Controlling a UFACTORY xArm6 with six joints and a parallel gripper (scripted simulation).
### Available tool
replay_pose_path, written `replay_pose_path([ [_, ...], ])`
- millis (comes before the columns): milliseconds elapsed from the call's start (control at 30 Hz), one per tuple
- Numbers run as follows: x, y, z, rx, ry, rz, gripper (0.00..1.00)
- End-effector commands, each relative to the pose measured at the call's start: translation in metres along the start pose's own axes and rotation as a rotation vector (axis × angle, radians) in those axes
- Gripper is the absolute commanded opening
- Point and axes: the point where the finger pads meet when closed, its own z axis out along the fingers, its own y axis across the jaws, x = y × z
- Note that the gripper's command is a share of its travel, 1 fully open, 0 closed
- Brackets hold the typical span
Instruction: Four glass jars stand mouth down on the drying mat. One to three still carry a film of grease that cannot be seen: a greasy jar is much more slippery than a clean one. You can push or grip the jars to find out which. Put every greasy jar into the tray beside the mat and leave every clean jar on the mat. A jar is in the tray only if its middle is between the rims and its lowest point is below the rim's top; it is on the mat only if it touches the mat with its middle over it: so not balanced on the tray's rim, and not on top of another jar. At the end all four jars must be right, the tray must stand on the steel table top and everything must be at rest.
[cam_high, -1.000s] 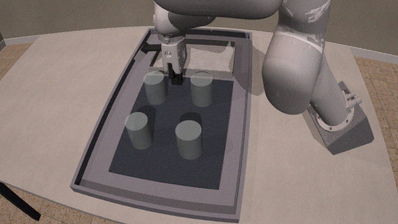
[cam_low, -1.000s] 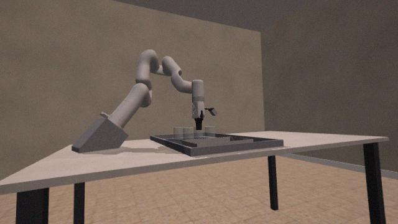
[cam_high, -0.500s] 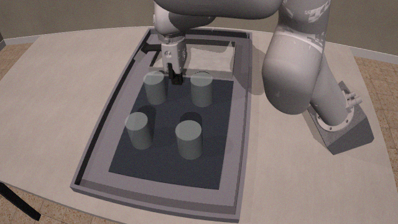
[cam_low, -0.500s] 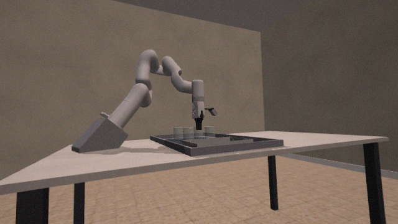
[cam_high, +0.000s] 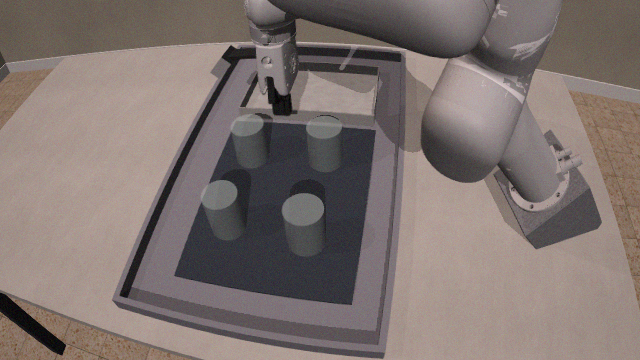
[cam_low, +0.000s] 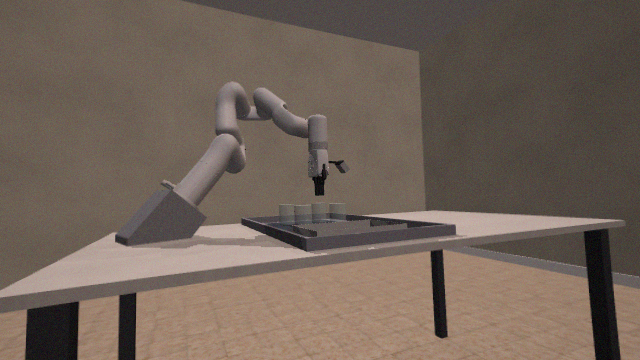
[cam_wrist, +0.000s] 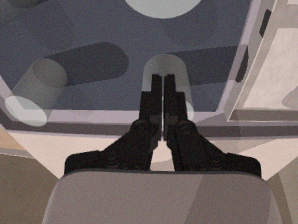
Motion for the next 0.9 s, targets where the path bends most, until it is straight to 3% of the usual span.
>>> replay_pose_path([
  [0, 0.001, 0.000, -0.026, 0.002, 0.003, -0.002, 0.00],
  [267, 0.004, -0.056, -0.027, 0.002, 0.003, -0.002, 0.00],
  [333, 0.004, -0.056, -0.027, 0.002, 0.003, -0.002, 0.00],
  [867, 0.011, -0.177, -0.027, 0.002, 0.003, -0.002, 0.00],
])
